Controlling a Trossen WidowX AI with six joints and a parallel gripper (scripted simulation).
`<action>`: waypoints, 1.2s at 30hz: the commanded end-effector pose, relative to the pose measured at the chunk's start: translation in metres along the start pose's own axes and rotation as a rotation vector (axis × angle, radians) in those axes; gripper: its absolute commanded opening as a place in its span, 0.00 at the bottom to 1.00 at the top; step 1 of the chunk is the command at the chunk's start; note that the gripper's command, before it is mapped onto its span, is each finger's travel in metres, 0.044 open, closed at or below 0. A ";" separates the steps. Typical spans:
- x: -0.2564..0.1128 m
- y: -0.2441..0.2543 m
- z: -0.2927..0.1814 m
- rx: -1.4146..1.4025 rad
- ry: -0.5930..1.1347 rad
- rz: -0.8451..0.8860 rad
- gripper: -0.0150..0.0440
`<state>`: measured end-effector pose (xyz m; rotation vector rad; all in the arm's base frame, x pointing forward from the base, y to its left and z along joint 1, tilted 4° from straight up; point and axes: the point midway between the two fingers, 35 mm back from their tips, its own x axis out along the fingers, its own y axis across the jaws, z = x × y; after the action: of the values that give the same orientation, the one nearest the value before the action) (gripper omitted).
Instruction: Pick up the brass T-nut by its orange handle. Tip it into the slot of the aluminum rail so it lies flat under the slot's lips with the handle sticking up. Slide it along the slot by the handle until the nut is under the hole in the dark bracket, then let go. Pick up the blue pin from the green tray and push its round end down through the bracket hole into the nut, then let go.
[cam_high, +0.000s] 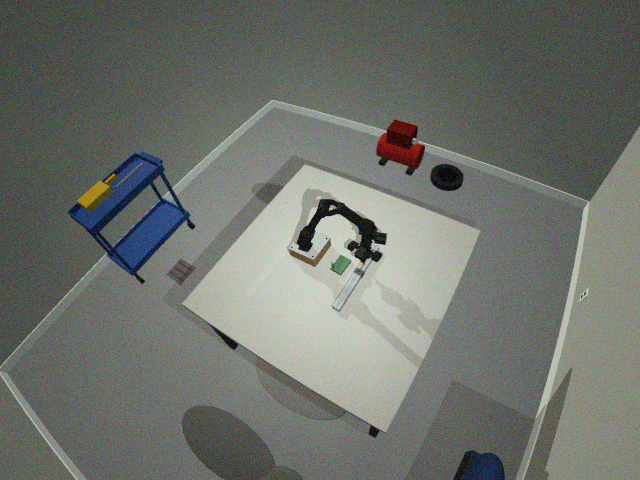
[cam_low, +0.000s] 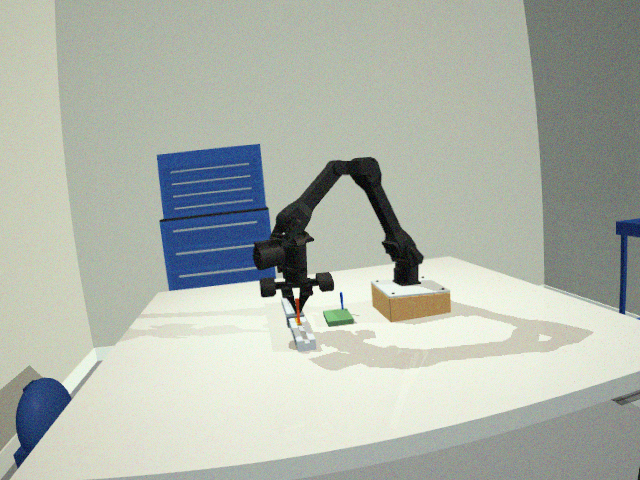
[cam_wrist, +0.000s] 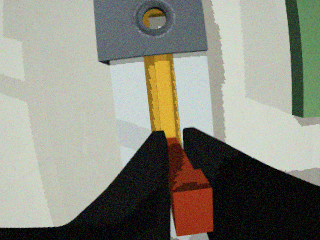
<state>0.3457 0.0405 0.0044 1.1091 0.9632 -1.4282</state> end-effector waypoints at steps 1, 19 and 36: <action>0.000 0.000 0.000 0.000 0.000 0.000 0.44; -0.077 0.009 0.038 -0.165 0.291 -0.004 1.00; -0.057 -0.120 0.122 -0.910 0.279 0.093 1.00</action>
<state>0.2708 -0.0293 0.0991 0.8746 1.4344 -0.8383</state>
